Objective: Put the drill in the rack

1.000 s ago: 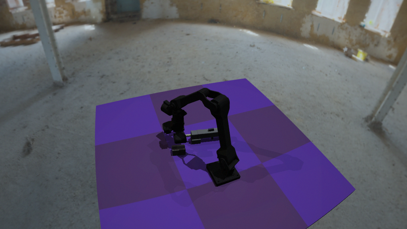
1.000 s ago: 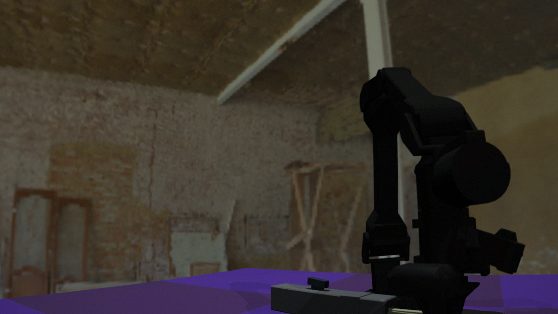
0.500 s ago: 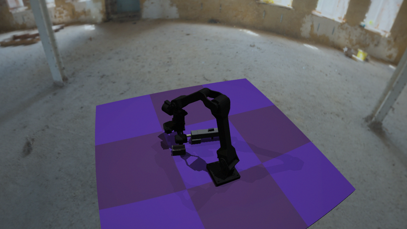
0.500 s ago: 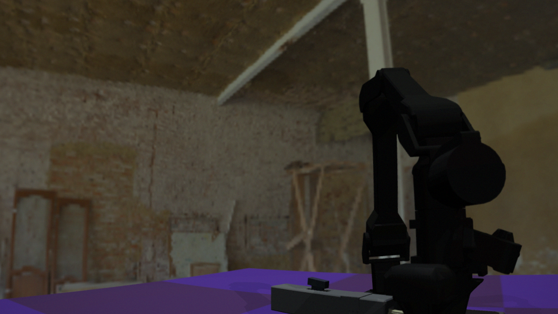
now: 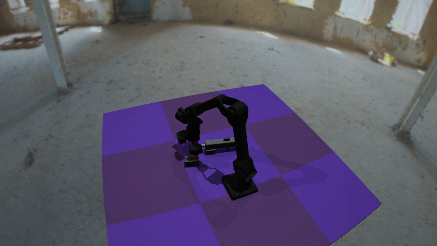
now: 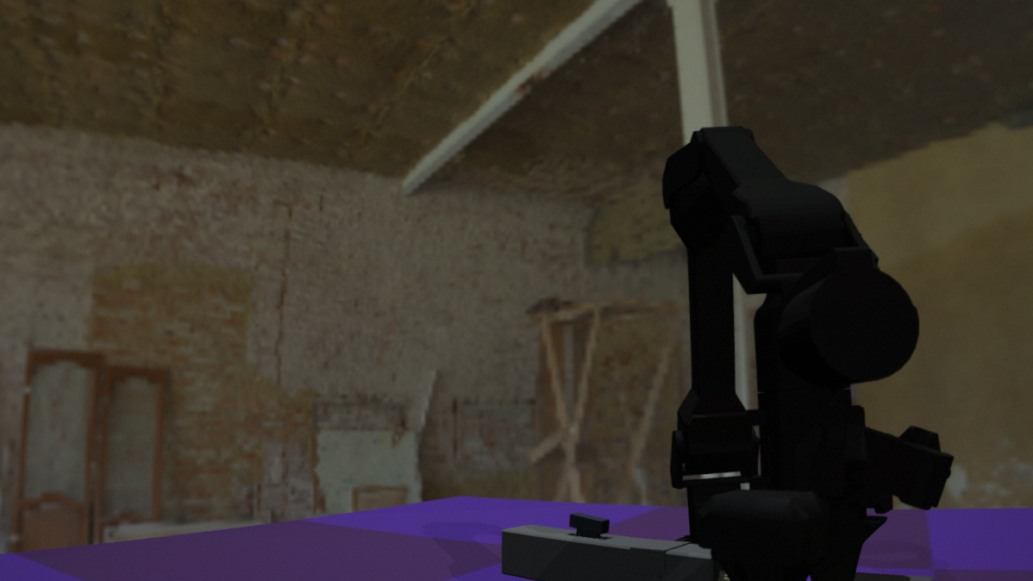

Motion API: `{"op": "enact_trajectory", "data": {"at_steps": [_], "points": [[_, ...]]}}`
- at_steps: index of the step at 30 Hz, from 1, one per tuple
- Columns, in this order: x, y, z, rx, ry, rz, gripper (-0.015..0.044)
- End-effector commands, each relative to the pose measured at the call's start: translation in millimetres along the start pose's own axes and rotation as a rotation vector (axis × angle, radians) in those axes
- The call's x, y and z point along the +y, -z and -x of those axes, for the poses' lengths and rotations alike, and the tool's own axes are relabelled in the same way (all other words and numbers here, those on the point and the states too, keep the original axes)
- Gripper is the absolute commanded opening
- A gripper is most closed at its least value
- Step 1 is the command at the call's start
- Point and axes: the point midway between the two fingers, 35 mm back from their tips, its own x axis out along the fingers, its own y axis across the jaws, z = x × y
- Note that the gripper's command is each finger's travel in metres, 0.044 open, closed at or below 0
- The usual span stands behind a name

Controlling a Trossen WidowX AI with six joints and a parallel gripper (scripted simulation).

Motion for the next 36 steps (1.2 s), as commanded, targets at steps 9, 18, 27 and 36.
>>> {"op": "enact_trajectory", "data": {"at_steps": [9,18,27,36], "points": [[0.1,5.5,-2.6,0.001,-0.002,0.002,0.044],[-0.8,5.9,-2.2,-0.001,0.001,-0.001,0.0387],[-0.8,5.9,-2.2,-0.001,0.001,-0.001,0.0151],[-0.8,5.9,-2.2,-0.001,0.001,-0.001,0.0]]}}
